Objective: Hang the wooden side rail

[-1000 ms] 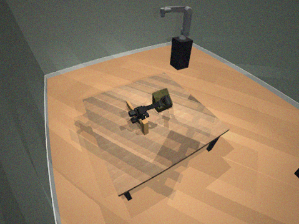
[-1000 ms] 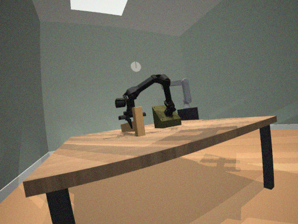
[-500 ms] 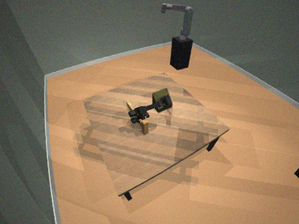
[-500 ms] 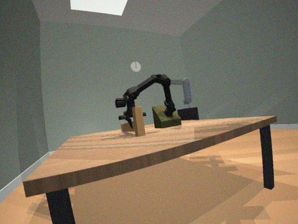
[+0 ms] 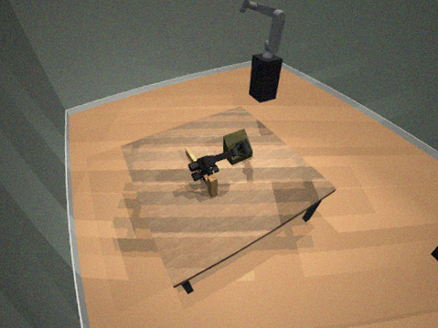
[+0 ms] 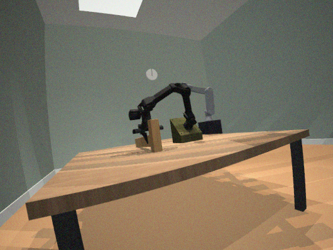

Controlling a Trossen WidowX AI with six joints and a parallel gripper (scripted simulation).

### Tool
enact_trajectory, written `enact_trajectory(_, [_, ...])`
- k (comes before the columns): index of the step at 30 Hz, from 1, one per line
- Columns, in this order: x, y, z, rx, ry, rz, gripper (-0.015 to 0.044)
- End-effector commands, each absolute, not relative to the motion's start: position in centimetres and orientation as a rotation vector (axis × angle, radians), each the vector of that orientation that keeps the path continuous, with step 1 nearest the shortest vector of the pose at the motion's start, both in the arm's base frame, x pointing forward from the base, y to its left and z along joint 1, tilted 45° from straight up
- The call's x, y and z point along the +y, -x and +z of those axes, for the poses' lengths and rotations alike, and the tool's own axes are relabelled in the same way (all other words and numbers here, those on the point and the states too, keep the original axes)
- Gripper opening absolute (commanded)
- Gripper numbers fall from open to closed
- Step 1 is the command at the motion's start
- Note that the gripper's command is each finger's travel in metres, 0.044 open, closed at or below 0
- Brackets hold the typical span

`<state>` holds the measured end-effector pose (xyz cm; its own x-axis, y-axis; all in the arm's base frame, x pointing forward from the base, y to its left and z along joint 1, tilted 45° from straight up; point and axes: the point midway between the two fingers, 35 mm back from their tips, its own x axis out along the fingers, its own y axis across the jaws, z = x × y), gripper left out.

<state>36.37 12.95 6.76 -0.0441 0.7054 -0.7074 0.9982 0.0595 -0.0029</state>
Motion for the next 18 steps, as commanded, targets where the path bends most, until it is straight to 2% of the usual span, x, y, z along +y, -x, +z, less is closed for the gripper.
enact_trajectory(1, [12.78,-36.49,7.26,1.792,-1.709,-0.698,0.0])
enact_trajectory(18, [12.92,-36.57,7.4,1.792,-1.709,-0.698,0.0])
